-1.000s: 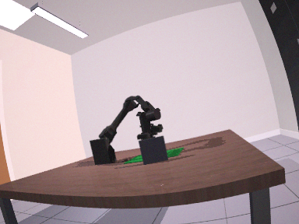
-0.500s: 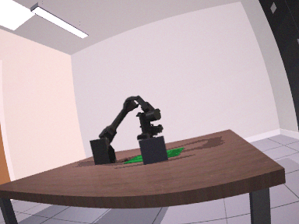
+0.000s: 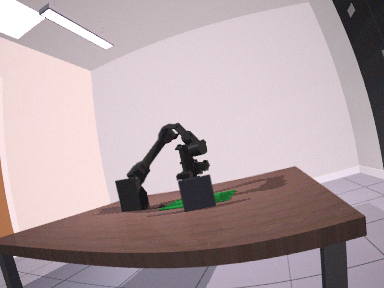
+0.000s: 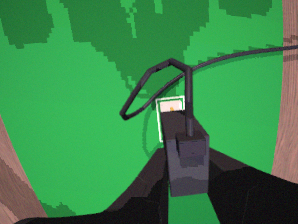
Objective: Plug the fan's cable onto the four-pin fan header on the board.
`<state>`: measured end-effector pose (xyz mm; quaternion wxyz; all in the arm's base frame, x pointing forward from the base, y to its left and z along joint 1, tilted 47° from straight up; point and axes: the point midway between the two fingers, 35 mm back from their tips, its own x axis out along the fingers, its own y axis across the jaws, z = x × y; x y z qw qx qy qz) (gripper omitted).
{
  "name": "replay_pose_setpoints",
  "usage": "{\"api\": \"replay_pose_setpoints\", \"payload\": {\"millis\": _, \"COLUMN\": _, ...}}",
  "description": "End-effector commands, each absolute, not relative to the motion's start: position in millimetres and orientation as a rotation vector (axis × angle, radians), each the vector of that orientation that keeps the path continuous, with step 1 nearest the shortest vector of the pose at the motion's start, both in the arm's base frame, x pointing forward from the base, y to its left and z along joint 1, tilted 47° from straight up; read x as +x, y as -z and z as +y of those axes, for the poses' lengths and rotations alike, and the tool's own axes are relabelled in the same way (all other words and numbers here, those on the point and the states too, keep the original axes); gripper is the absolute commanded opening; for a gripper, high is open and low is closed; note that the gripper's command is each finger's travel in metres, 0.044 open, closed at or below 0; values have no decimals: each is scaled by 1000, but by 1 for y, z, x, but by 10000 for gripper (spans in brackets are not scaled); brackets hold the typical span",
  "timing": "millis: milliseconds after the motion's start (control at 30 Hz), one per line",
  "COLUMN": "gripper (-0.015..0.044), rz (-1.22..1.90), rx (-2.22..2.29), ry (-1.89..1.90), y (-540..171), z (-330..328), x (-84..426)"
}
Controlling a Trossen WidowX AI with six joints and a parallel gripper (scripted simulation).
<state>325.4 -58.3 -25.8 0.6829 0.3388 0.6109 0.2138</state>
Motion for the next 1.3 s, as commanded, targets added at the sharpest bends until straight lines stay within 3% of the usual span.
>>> {"api": "replay_pose_setpoints", "payload": {"millis": 0, "gripper": 0, "rz": 1370, "rx": 767, "ry": -477, "y": 27, "z": -57, "x": 326}}
{"api": "replay_pose_setpoints", "payload": {"millis": 1267, "gripper": 0, "rz": 1370, "rx": 769, "ry": -477, "y": 34, "z": -50, "x": 326}}
